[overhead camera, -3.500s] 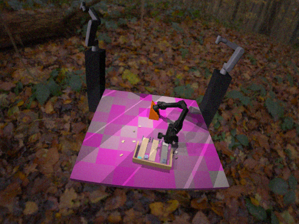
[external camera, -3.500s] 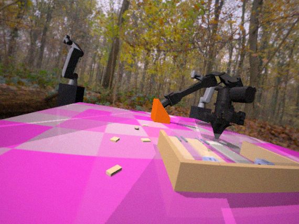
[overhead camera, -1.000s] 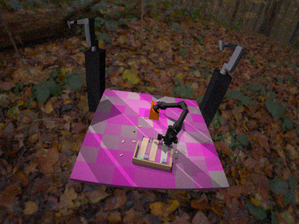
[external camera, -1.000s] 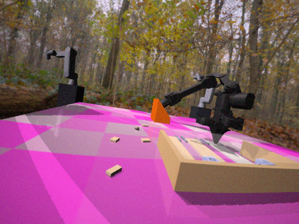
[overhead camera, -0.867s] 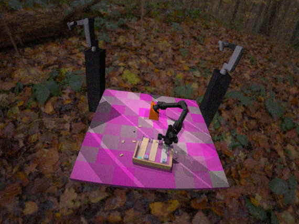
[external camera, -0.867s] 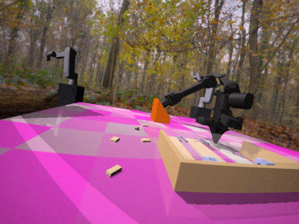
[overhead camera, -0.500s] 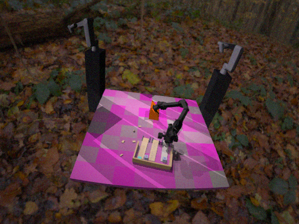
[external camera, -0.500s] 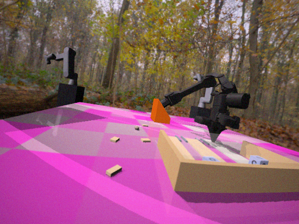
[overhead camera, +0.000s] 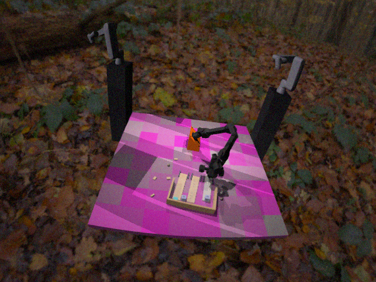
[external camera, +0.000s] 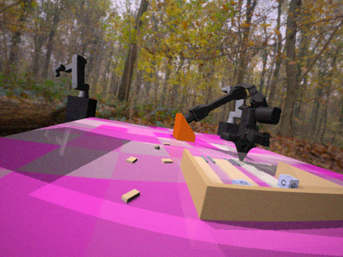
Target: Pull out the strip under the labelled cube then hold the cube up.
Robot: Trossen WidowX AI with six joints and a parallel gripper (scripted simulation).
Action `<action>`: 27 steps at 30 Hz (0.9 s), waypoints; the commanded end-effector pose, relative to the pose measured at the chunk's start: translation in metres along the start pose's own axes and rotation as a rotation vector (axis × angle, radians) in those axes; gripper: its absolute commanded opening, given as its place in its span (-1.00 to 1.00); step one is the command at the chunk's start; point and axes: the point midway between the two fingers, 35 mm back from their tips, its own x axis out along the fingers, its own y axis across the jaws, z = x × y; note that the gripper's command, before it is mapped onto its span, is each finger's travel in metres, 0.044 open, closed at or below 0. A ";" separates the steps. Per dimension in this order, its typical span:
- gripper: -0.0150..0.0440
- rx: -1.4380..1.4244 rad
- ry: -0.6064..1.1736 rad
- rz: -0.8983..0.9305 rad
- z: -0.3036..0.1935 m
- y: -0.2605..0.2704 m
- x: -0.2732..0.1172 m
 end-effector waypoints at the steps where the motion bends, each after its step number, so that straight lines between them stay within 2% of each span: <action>1: -0.49 0.012 0.018 -0.004 -0.011 -0.002 0.005; 27: -0.49 0.014 0.020 -0.004 -0.051 -0.002 0.005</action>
